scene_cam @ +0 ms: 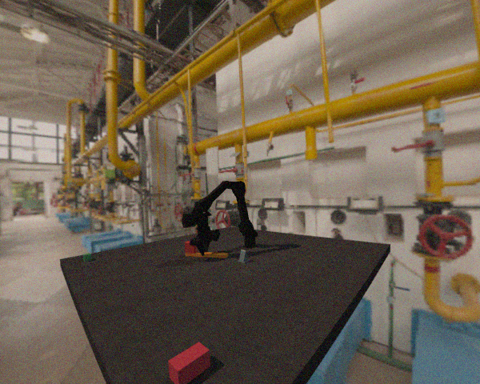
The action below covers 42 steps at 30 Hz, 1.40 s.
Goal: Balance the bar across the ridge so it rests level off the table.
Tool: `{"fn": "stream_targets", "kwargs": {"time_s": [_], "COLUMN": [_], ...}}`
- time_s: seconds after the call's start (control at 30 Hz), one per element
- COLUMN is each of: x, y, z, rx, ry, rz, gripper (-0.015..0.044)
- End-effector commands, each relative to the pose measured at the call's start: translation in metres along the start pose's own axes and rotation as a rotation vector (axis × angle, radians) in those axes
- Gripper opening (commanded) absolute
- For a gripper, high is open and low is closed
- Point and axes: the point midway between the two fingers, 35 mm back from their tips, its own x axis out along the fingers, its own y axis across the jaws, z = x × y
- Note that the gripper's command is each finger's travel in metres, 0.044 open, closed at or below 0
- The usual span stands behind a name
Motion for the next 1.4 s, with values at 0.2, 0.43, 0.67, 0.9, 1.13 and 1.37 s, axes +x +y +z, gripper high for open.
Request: {"fn": "stream_targets", "kwargs": {"time_s": [0.2, 0.43, 0.67, 0.9, 1.13, 1.37], "x": [-0.026, -0.044, -0.062, -0.081, -0.098, -0.1], "y": [-0.004, -0.005, -0.005, -0.003, -0.001, -0.006], "z": [-0.003, -0.004, -0.003, -0.002, 0.0, 0.008], "rx": [0.002, 0.003, 0.004, 0.005, 0.006, -0.033], "ry": [0.007, 0.006, 0.006, 0.005, 0.004, 0.003], "rz": [-0.011, -0.011, -0.012, -0.012, -0.012, -0.012], "gripper": [0.0, 0.0, 0.0, 0.0, 0.0, 0.0]}}
